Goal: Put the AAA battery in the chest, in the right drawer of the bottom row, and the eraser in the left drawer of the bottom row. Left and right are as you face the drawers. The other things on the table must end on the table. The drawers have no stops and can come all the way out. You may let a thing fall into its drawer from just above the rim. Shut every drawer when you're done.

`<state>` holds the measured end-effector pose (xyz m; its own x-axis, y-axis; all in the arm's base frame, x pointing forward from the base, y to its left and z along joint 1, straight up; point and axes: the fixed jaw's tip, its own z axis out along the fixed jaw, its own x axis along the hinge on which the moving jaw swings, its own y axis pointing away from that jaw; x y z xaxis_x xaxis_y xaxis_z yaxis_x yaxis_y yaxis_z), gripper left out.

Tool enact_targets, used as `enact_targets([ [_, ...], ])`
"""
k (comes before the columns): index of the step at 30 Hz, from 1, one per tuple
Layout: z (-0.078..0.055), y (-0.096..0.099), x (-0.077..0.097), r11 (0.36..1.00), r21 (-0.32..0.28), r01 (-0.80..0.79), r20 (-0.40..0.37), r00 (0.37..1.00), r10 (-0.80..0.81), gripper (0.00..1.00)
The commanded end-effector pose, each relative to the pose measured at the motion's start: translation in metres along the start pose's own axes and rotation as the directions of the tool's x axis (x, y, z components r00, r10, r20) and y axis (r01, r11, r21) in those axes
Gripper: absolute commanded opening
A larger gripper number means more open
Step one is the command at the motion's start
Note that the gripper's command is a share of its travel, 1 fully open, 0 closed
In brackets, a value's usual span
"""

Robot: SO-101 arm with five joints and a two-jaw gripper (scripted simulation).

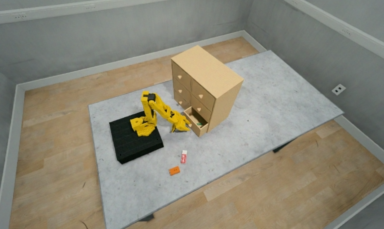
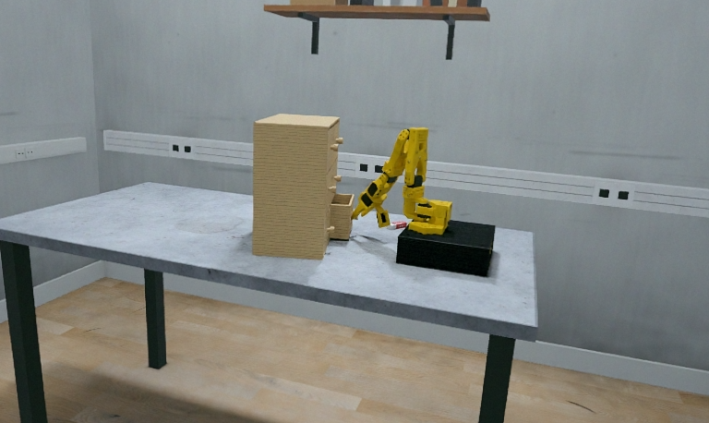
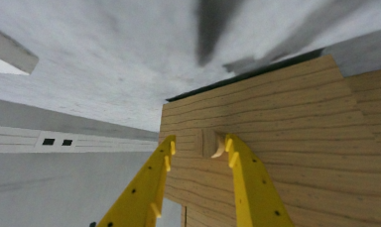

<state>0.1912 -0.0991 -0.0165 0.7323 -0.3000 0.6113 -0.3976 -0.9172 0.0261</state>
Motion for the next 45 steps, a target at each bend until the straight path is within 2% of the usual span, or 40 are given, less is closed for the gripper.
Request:
enact_targets([
  [1,0.002,-0.004,0.003,1.0,0.014,0.006,-0.006,1.0,-0.006,0.21],
  [15,0.002,-0.004,0.003,1.0,0.014,0.006,-0.006,1.0,-0.006,0.21],
  [30,0.005,-0.016,0.008,0.998,0.046,0.047,-0.008,0.999,-0.046,0.21],
  [45,0.005,-0.018,0.008,0.997,0.05,0.052,-0.008,0.999,-0.051,0.21],
])
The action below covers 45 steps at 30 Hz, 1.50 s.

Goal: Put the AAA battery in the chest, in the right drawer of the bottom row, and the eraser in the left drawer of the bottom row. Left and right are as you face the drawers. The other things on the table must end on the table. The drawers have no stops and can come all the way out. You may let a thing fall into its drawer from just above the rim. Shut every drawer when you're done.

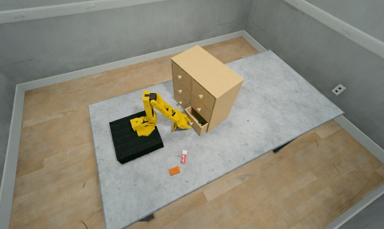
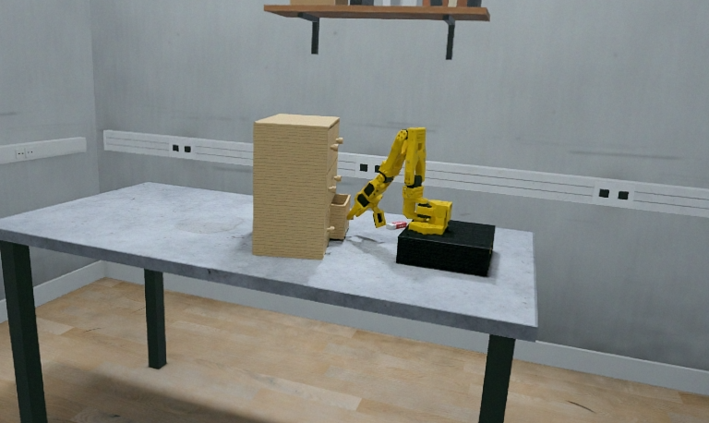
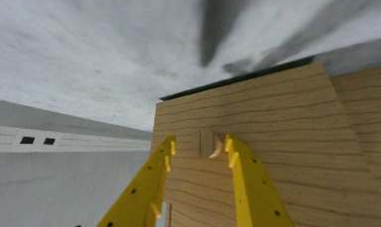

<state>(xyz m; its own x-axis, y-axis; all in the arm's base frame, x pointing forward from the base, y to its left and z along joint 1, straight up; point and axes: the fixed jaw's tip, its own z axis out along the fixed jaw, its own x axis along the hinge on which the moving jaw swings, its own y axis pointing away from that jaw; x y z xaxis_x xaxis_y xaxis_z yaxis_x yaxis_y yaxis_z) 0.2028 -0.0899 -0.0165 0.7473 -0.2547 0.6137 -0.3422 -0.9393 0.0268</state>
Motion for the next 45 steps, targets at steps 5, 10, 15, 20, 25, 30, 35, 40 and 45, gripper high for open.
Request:
enact_targets([
  [5,0.0015,-0.0044,0.0025,1.0,0.014,0.004,-0.003,1.0,-0.004,0.21],
  [10,0.0015,-0.0044,0.0025,1.0,0.014,0.004,-0.003,1.0,-0.004,0.17],
  [15,0.0015,-0.0044,0.0025,1.0,0.014,0.004,-0.003,1.0,-0.004,0.13],
  [20,0.0015,-0.0044,0.0025,1.0,0.014,0.004,-0.003,1.0,-0.004,0.11],
  [25,0.0015,-0.0044,0.0025,1.0,0.014,0.004,-0.003,1.0,-0.004,0.08],
  [30,0.0015,-0.0044,0.0025,1.0,0.014,0.004,-0.003,1.0,-0.004,0.04],
  [35,0.0015,-0.0044,0.0025,1.0,0.014,0.004,-0.003,1.0,-0.004,0.01],
  [40,0.0015,-0.0044,0.0025,1.0,0.014,0.004,-0.003,1.0,-0.004,0.0],
  [45,0.0015,-0.0044,0.0025,1.0,0.014,0.004,-0.003,1.0,-0.004,0.0],
])
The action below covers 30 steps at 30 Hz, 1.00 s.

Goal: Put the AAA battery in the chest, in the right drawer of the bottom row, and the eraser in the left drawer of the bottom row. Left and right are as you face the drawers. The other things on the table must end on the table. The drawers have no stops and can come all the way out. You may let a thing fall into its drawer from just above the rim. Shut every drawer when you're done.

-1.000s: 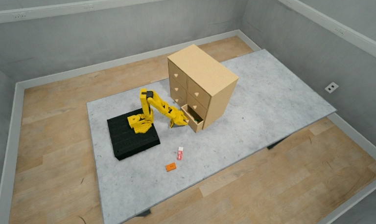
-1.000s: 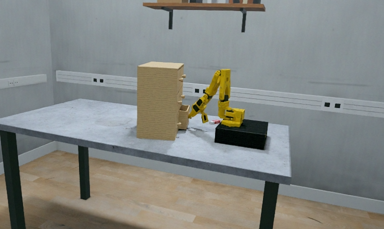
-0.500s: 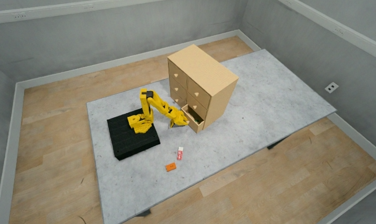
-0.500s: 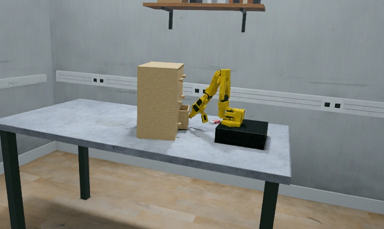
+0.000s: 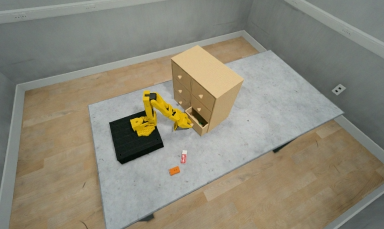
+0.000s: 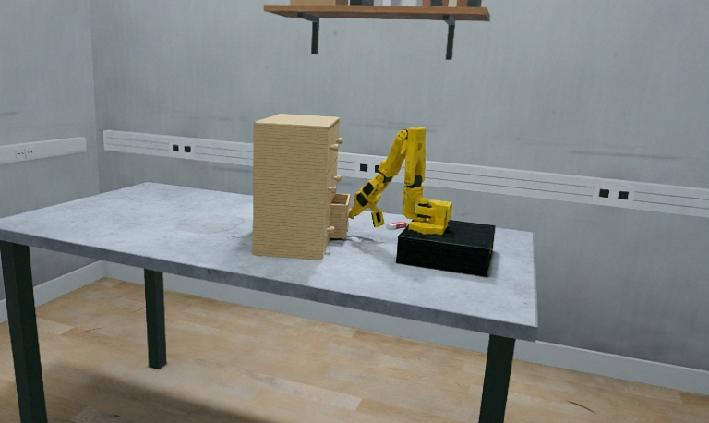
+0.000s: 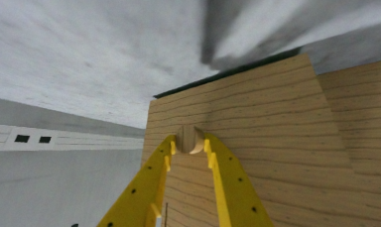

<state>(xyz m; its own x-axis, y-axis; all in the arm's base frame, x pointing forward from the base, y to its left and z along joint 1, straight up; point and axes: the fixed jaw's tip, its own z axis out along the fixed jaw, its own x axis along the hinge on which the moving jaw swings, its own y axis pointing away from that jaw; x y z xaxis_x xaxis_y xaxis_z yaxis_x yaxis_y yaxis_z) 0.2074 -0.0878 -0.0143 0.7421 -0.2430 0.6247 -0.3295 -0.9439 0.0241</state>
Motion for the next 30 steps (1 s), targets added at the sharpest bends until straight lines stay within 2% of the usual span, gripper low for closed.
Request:
enact_targets([
  [1,0.001,-0.001,-0.002,1.0,0.003,-0.005,0.012,1.0,0.005,0.0],
  [10,0.001,-0.001,-0.002,1.0,0.003,-0.005,0.012,1.0,0.005,0.0],
  [30,0.011,-0.013,0.011,0.999,0.037,0.012,0.01,1.0,-0.012,0.0],
])
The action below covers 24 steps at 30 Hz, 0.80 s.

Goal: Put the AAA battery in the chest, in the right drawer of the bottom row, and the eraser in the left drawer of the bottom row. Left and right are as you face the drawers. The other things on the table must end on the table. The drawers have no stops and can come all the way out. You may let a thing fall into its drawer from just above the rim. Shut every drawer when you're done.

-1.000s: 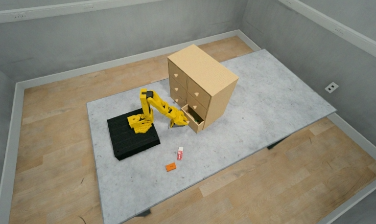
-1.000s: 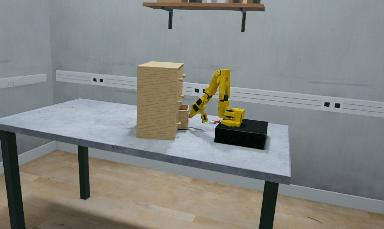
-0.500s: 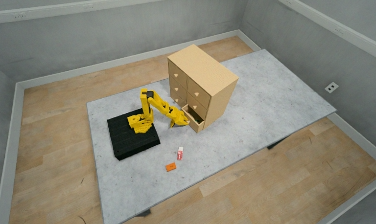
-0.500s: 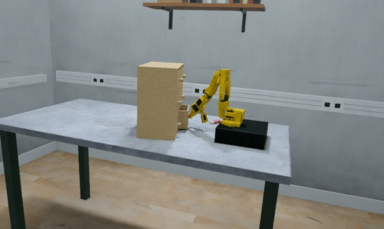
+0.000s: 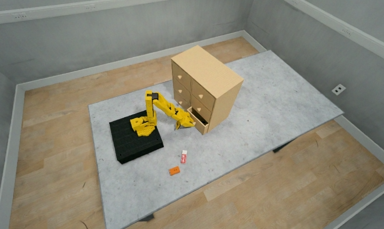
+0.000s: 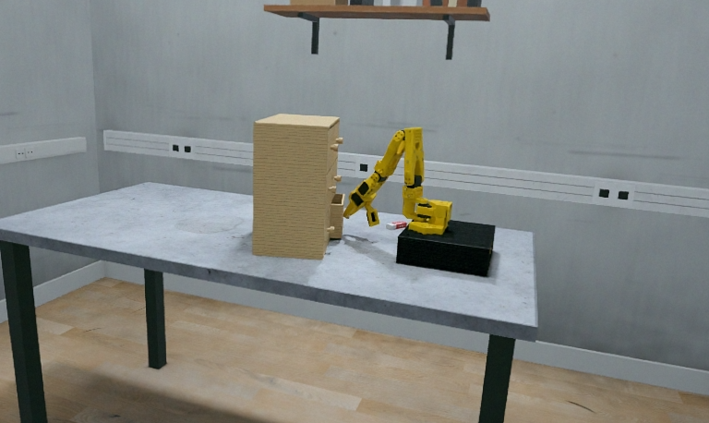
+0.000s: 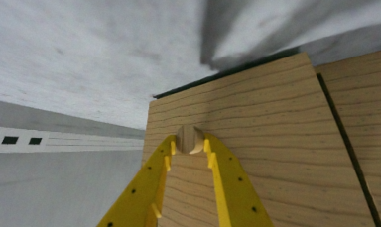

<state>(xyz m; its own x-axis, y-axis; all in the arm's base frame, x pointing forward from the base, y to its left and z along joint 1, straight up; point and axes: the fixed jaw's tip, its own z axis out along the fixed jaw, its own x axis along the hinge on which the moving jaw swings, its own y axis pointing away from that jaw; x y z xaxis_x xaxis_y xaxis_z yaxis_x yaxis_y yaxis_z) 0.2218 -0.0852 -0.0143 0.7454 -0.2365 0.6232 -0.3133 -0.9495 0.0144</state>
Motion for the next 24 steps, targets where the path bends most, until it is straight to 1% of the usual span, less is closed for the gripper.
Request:
enact_targets([
  [1,0.004,-0.007,0.002,1.0,0.02,0.006,0.008,1.0,-0.006,0.0],
  [24,0.012,-0.016,0.013,0.999,0.042,0.034,0.007,0.999,-0.034,0.0],
])
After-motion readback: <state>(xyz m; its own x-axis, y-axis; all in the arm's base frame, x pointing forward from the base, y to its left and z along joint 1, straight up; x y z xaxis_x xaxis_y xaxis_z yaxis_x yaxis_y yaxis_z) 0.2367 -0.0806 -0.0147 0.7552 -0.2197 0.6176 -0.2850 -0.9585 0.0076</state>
